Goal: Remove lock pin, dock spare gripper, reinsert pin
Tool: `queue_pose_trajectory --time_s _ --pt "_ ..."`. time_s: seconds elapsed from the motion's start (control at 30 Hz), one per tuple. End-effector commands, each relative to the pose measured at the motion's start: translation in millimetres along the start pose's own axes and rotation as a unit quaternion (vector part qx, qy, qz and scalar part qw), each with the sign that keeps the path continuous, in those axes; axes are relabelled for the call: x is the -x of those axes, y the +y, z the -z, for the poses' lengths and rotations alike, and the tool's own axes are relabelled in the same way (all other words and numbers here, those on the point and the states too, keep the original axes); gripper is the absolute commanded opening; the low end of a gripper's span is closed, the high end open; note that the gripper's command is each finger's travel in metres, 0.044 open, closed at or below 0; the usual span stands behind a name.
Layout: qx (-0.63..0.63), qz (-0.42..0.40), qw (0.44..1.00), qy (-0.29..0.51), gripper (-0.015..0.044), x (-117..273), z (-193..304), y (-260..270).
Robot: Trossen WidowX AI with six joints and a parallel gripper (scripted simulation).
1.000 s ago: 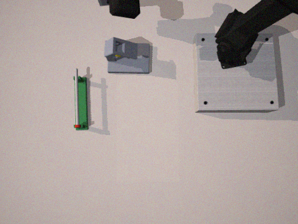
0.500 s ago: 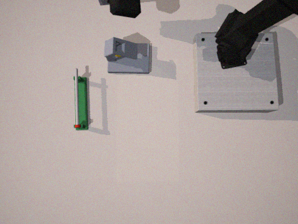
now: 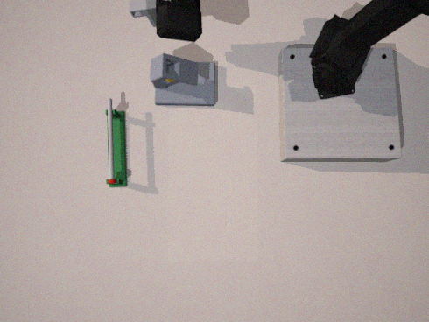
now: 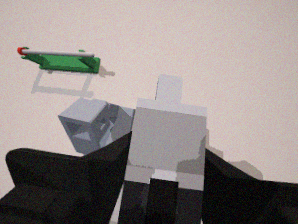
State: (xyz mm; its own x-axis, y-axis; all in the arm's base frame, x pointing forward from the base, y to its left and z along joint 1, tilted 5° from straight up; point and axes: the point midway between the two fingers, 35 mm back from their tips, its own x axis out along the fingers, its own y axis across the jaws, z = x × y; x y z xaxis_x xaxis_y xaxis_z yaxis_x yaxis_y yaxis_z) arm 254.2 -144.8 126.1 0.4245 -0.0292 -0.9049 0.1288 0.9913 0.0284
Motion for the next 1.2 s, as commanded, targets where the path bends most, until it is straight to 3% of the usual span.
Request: queue_pose_trajectory --time_s 0.0,1.17 --pt "-0.01 -0.003 1.0 0.017 0.0 3.7 -3.2 9.0" --pt "-0.029 0.029 0.967 0.25 0.0 37.3 29.0 91.2"
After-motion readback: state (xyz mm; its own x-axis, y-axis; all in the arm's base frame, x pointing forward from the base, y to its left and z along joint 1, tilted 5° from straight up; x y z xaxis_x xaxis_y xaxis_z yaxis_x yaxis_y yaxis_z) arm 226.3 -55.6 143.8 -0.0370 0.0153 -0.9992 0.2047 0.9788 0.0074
